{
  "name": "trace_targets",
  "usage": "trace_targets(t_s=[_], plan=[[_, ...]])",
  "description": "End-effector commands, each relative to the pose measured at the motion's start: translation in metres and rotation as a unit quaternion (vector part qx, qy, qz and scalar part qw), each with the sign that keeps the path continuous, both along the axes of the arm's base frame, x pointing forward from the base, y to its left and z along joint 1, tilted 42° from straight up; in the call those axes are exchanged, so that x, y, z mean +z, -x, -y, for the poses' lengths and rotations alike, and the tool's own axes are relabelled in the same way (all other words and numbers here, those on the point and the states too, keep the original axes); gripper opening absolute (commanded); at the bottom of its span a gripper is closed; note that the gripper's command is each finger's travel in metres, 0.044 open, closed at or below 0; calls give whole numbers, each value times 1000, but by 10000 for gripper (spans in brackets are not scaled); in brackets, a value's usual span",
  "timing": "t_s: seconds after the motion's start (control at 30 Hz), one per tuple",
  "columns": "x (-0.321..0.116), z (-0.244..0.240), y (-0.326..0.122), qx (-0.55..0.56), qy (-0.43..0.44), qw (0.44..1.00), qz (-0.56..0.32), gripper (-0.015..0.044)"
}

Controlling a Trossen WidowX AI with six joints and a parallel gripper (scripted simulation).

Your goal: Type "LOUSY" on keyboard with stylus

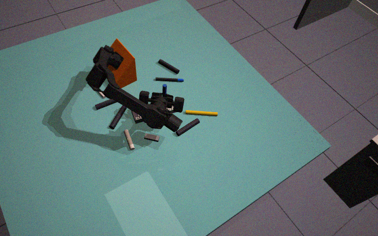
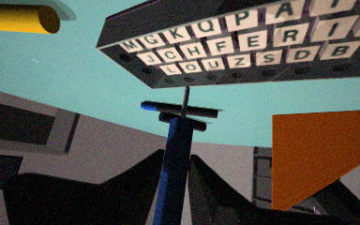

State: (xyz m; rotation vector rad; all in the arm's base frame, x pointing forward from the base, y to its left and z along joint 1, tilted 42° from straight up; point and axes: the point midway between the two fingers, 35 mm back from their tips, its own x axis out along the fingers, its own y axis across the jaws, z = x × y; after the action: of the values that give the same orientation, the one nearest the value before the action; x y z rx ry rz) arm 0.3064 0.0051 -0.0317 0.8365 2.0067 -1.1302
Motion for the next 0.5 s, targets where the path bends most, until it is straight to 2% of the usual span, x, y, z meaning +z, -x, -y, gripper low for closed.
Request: trace_targets(t_s=[0.0, 0.1, 0.47], plan=[[-2, 0, 0, 5, -1, 1000, 1, 0], [-4, 1, 1, 5, -1, 1000, 1, 79], [-4, 1, 1, 5, -1, 1000, 1, 81]])
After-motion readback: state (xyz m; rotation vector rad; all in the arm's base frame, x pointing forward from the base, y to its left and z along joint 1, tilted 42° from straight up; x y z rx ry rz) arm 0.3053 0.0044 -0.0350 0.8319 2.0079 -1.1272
